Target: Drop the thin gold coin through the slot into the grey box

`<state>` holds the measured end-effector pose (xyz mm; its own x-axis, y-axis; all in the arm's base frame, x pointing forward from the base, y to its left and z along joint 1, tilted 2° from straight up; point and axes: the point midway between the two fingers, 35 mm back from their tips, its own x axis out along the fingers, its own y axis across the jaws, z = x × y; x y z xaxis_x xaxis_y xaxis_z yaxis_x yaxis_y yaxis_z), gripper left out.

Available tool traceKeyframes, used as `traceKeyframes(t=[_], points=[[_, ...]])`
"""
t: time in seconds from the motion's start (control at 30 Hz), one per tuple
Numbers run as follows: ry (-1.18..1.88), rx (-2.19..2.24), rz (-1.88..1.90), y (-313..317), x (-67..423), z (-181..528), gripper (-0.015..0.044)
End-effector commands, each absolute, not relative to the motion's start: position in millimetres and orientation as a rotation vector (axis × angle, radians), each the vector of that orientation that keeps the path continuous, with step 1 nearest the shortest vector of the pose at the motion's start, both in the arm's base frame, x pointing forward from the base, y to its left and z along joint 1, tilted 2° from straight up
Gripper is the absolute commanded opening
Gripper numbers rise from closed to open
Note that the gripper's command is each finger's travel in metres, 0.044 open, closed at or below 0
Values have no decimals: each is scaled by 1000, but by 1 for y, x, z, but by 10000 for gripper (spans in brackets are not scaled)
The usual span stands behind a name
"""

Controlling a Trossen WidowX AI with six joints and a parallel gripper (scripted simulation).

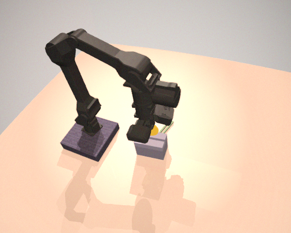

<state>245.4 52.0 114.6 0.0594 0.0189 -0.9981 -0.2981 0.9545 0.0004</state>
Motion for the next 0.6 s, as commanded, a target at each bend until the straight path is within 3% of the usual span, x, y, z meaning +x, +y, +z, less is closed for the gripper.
traceKeyframes(t=[0.0, 0.57], points=[[1498, -226, 240, 52, 244, 112, 0], [1498, -228, 242, 52, 246, 105, 0]])
